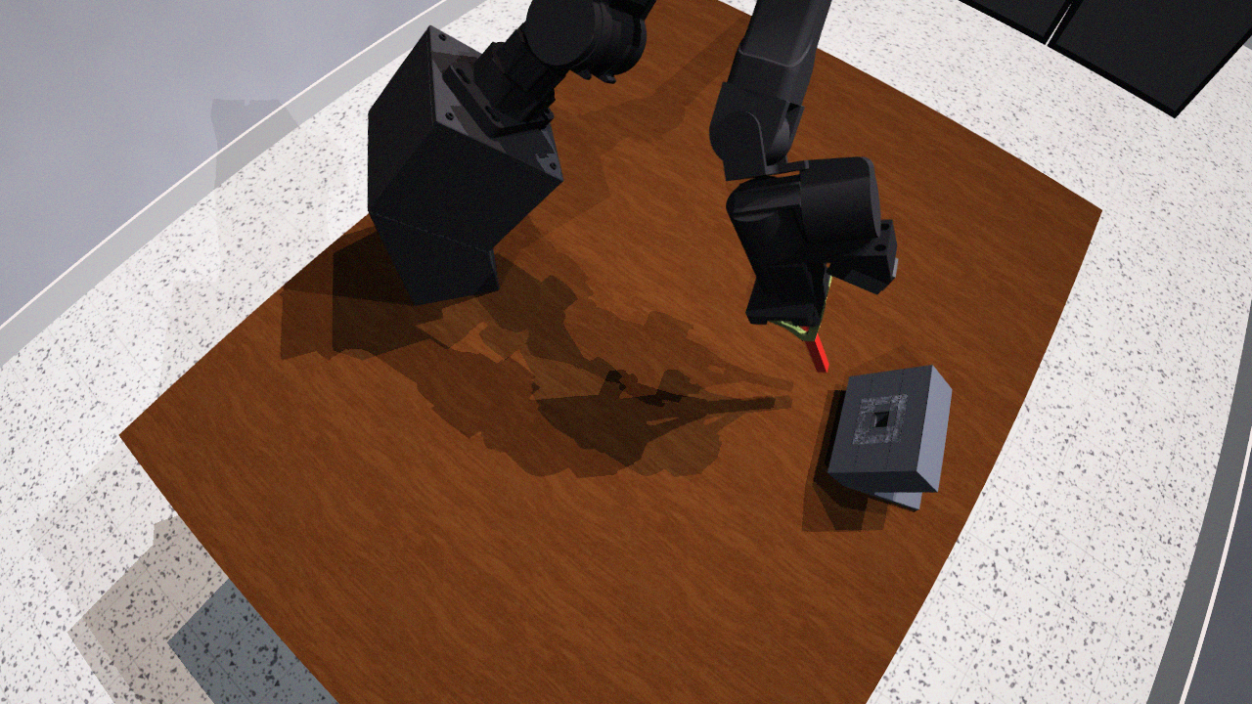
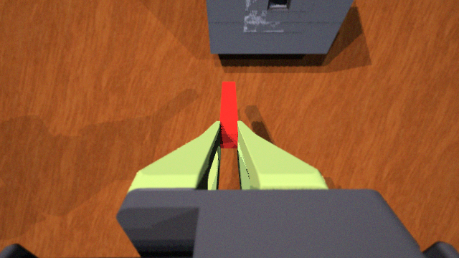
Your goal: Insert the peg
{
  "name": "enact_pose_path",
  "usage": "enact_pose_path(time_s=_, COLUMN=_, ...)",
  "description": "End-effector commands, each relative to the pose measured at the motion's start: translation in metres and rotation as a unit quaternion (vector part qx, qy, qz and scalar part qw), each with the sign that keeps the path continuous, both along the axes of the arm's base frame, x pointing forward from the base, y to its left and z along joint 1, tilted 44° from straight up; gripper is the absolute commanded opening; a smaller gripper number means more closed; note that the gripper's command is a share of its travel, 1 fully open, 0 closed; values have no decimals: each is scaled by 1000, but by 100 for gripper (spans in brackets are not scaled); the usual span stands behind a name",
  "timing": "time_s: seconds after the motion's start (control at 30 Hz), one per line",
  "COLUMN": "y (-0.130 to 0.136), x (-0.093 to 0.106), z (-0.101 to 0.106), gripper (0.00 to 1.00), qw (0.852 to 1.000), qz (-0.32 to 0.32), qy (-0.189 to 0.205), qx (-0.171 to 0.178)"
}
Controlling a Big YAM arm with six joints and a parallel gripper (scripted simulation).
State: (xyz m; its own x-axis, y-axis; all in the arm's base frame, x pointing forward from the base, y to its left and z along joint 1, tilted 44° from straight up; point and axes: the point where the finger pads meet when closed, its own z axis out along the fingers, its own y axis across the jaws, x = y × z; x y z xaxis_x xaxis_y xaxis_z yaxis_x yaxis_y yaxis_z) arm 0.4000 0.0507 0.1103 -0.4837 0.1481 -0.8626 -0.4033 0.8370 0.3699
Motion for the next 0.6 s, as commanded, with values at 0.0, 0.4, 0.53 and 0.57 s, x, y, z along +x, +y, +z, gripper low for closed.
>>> enact_pose_path(time_s=0.0, y=-7, x=5, z=3, gripper=0, qw=1000, qz=-11, qy=-9, qx=8)
enact_pose_path(time_s=0.4, y=-16, x=4, z=0, gripper=0, qw=999, qz=-21, qy=-22, qx=20)
enact_pose_path(time_s=0.53, y=-20, x=7, z=2, gripper=0, qw=999, qz=-25, qy=-31, qx=23)
enact_pose_path(time_s=0.57, y=-20, x=7, z=2, gripper=0, qw=999, qz=-25, qy=-33, qx=24)
